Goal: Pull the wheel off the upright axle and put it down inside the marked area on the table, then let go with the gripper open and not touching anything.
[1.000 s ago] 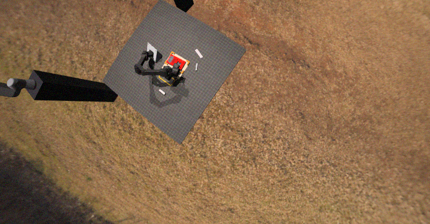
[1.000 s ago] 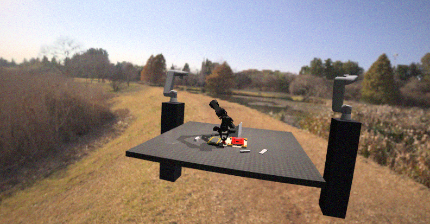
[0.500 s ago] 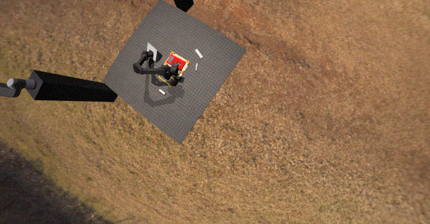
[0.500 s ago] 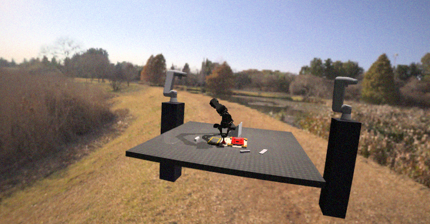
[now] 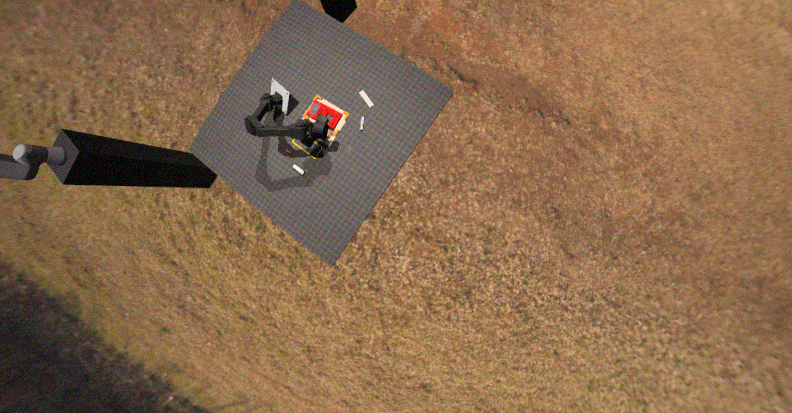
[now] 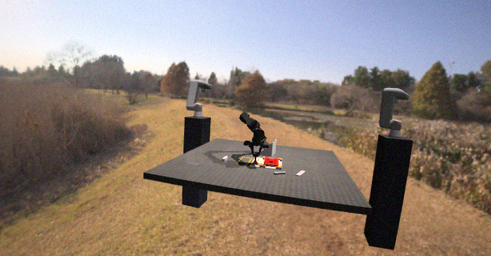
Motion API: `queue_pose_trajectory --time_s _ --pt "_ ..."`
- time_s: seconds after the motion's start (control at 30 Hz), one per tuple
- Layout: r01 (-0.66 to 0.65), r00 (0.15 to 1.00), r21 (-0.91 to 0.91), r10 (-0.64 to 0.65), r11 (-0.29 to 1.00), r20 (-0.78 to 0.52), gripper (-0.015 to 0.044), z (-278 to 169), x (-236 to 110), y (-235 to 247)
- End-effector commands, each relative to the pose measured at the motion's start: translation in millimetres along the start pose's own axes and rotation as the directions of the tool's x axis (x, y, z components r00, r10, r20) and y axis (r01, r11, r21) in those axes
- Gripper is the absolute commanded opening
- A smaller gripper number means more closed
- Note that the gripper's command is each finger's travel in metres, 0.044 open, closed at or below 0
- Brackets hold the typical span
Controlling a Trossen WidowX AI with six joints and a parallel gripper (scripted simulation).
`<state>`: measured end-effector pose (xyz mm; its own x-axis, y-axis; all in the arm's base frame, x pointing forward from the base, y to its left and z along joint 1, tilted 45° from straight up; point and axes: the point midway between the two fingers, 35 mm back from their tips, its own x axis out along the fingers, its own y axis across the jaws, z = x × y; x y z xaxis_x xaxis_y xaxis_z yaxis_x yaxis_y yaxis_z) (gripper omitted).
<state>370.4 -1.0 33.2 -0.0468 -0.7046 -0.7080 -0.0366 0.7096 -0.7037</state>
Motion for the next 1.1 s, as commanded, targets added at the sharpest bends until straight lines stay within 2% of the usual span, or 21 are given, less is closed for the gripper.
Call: queue_pose_trajectory --time_s 0.0,0.4,0.47,1.07 --pt "-0.005 1.0 0.003 0.005 1.0 0.003 0.0 0.5 -3.6 0.8" --pt "-0.006 1.0 0.003 0.006 1.0 0.003 0.0 -1.2 -38.5 -1.7" --pt "0.0 1.0 -0.001 0.0 1.0 -0.001 0.0 -1.6 -30.1 -2.4" --pt "-0.003 1.0 -0.001 0.003 1.0 0.0 0.0 -35.0 -36.8 -59.3"
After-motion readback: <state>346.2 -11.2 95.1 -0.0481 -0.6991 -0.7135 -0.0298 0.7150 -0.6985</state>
